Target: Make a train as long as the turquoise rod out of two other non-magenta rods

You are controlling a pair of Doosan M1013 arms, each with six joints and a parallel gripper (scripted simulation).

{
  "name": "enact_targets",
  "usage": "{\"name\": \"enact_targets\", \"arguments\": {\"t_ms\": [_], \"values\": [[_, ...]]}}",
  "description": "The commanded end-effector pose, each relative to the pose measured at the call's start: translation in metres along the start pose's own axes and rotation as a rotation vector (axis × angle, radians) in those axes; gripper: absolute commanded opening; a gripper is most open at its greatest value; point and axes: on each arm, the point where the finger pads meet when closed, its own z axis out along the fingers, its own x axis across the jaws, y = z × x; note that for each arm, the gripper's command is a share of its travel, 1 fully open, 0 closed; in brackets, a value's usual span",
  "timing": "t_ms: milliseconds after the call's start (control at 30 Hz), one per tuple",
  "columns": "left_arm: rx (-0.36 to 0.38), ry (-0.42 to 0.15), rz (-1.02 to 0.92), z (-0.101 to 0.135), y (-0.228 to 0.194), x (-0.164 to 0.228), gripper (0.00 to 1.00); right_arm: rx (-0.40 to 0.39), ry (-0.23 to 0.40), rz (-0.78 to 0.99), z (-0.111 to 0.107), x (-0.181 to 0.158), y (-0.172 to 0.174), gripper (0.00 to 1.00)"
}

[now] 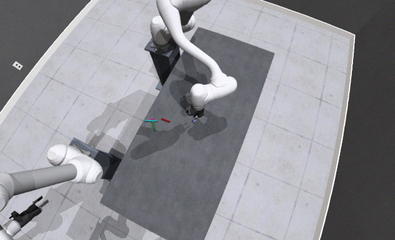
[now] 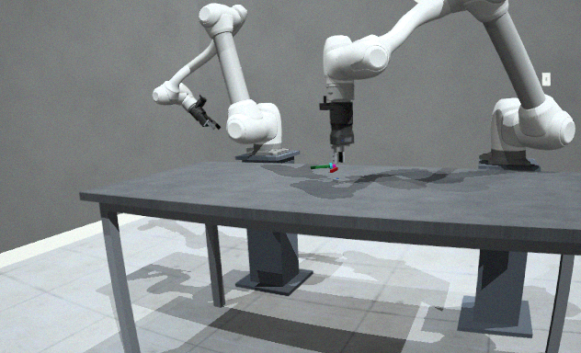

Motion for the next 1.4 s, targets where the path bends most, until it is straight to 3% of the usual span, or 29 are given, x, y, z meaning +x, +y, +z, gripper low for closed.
{"name": "enact_targets", "arguments": {"t_ms": [0, 1367], "values": [[0.0, -0.002, 0.0, 0.0, 0.0, -0.001, 0.54, -0.001, 0.0, 0.0, 0.0, 0.0, 0.0, 1.0], [0.0, -0.002, 0.0, 0.046, 0.0, -0.001, 0.54, -0.001, 0.0, 0.0, 0.0, 0.0, 0.0, 1.0]]}}
